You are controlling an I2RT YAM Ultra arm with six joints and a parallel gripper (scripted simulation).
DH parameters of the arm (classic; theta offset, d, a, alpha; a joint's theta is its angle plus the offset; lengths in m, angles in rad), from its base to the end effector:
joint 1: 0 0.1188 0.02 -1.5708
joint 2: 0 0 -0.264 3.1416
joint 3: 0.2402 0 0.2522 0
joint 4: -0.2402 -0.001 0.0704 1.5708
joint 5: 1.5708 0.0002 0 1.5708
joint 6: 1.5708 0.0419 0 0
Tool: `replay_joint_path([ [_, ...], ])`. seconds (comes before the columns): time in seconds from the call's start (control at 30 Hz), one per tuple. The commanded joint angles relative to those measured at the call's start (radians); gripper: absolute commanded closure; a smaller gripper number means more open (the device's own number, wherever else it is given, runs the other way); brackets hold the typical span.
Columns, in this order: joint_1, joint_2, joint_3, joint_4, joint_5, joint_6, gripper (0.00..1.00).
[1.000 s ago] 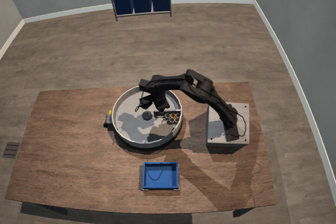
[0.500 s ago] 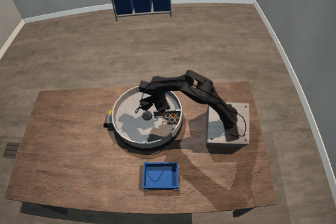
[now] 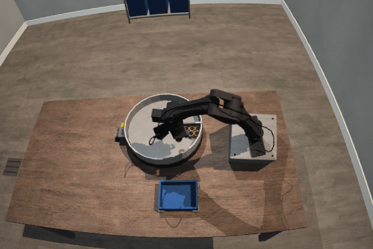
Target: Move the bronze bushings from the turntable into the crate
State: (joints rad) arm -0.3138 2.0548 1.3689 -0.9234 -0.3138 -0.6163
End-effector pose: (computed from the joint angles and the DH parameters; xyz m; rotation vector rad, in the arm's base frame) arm 0.3524 -0.0997 0.1336 -0.4432 2.9689 0.4504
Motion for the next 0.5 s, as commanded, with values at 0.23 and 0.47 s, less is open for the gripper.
replay_joint_path([
  [0.23, 0.287, -0.12, 0.048, -0.018, 0.0, 0.338, 1.0],
  [0.47, 0.433, -0.08, 0.13, -0.042, 0.021, 0.494, 1.0],
])
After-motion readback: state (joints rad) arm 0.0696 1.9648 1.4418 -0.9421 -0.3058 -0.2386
